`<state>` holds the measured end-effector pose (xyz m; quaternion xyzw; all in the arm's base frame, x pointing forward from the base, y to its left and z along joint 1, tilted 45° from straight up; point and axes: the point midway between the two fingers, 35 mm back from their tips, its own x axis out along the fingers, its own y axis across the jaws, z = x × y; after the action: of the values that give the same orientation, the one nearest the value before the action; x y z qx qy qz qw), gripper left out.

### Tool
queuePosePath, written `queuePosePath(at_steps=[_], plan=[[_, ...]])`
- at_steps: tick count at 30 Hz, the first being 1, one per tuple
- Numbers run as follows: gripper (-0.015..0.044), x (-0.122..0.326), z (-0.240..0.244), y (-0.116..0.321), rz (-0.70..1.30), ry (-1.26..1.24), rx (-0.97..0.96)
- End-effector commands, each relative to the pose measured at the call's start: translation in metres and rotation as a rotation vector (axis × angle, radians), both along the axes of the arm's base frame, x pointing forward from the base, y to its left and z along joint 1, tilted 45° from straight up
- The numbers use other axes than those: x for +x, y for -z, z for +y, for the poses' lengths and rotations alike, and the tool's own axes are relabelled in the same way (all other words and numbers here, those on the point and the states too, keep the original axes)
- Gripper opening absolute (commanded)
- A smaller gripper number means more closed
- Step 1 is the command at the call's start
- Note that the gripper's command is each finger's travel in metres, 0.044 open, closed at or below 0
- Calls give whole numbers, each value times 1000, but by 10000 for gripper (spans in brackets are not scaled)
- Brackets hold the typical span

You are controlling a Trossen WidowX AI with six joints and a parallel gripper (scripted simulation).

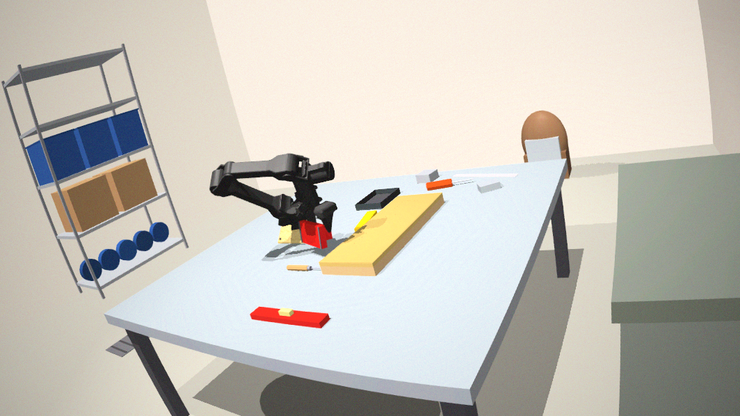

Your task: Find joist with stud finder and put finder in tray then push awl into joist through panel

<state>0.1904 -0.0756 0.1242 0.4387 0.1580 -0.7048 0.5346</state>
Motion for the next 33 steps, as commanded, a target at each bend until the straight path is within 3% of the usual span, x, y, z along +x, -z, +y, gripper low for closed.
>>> queuePosePath(at_steps=[1, 33], plan=[[0, 0, 0, -1, -16, -10, 24], [0, -2, -4, -3, -83, -59, 192]])
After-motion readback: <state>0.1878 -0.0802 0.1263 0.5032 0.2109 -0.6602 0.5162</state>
